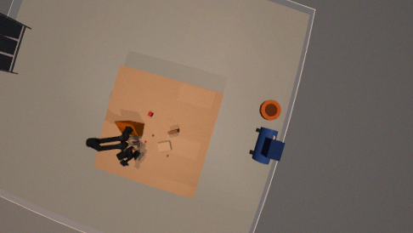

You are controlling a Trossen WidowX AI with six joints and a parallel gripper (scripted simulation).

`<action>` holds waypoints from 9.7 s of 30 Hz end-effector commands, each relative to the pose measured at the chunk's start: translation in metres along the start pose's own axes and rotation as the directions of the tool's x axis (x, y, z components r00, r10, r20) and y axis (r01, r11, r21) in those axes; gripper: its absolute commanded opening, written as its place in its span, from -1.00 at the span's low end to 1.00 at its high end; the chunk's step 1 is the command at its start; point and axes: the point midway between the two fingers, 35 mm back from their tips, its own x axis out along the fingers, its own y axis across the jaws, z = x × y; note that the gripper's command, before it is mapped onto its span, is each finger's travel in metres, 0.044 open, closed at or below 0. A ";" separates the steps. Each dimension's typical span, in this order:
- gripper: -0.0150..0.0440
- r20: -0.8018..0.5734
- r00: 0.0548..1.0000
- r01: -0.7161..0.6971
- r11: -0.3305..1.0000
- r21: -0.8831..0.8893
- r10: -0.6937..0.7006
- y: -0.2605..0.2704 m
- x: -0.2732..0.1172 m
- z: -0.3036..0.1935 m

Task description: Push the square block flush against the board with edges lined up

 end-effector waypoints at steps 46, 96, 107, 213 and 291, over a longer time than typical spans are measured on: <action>-0.49 -0.187 0.592 0.152 0.337 -0.929 -0.784 -0.197 -0.120 -0.246; -0.49 0.252 0.505 -0.426 -0.492 -0.759 -0.826 -0.359 -0.314 -0.204; -0.49 0.252 0.504 -0.426 -0.492 -0.759 -0.826 -0.355 -0.305 -0.212; -0.49 0.253 0.503 -0.426 -0.492 -0.759 -0.826 -0.313 -0.329 -0.225; -0.49 0.249 0.524 -0.020 -0.304 -0.953 -0.815 -0.248 0.026 -0.225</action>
